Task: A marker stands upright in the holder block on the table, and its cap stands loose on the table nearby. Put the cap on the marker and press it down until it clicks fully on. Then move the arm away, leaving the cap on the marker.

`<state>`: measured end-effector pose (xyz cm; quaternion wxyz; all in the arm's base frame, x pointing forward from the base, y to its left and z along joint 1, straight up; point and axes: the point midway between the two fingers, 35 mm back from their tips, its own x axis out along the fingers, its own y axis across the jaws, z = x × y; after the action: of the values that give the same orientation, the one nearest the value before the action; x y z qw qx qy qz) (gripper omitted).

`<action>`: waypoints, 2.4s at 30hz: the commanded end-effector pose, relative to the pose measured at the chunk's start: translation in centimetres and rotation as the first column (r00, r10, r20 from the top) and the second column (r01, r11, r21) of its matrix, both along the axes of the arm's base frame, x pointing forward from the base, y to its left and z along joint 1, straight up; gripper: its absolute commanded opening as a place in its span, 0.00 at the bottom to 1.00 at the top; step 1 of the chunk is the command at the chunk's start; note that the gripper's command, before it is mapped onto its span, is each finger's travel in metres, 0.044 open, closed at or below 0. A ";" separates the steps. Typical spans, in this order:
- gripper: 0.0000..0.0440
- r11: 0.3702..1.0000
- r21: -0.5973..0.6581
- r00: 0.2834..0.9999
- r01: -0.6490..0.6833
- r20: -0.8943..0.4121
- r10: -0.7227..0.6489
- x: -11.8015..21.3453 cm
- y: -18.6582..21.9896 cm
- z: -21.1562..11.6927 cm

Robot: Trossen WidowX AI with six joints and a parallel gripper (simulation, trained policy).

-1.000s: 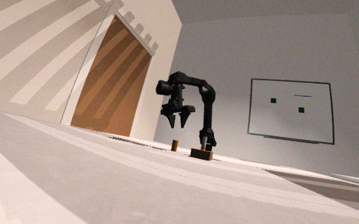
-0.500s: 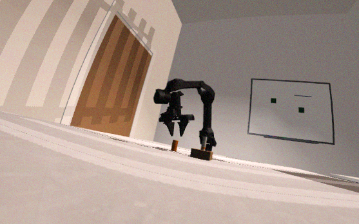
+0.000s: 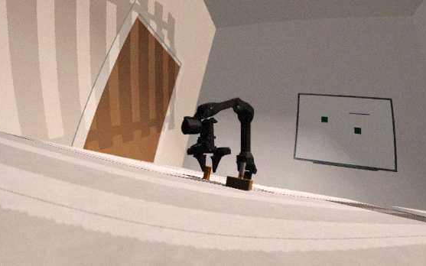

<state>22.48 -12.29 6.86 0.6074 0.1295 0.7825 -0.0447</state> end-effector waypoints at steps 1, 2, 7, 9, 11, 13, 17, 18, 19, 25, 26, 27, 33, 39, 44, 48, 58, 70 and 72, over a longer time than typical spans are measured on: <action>0.54 1.000 -0.002 1.000 -0.030 -0.006 0.030 -0.3 0.2 -0.8; 0.52 0.999 -0.004 0.999 -0.035 -0.005 0.035 -0.3 0.2 -0.8; 0.29 0.998 -0.027 0.998 -0.057 0.011 0.057 -0.2 0.1 -0.7; 0.18 0.997 -0.035 0.998 -0.065 0.020 0.065 -0.1 0.1 -0.4; 0.17 0.996 -0.052 0.996 -0.070 0.043 0.072 0.3 -0.1 0.2; 0.17 0.994 -0.072 0.995 -0.078 0.064 0.083 0.7 -0.3 0.7; 0.17 0.990 -0.106 0.989 -0.093 0.104 0.104 1.6 -0.5 1.9; 0.16 0.989 -0.113 0.987 -0.097 0.114 0.109 1.8 -0.5 2.2; 0.16 0.988 -0.119 0.986 -0.100 0.123 0.115 2.0 -0.5 2.6; 0.15 0.983 -0.141 0.975 -0.117 0.170 0.140 3.1 0.1 4.4; 0.15 0.983 -0.143 0.974 -0.119 0.176 0.143 3.3 0.3 4.7; 0.14 0.982 -0.143 0.972 -0.121 0.182 0.146 3.5 0.5 5.0; 0.13 0.980 -0.146 0.964 -0.135 0.210 0.164 4.7 2.4 6.4; 0.11 0.978 -0.144 0.958 -0.149 0.226 0.180 5.7 4.5 7.7; 0.09 0.977 -0.140 0.954 -0.161 0.232 0.191 6.3 6.4 8.6; 0.08 0.976 -0.136 0.952 -0.172 0.233 0.200 6.7 8.0 9.2; 0.04 0.971 -0.124 0.949 -0.205 0.219 0.228 7.1 12.1 10.2; 0.00 0.966 -0.119 0.950 -0.231 0.184 0.250 6.4 15.2 10.8; 0.00 0.965 -0.119 0.951 -0.232 0.179 0.251 6.4 15.4 10.7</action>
<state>28.79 2.71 17.55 0.6891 0.0058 0.7247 0.0059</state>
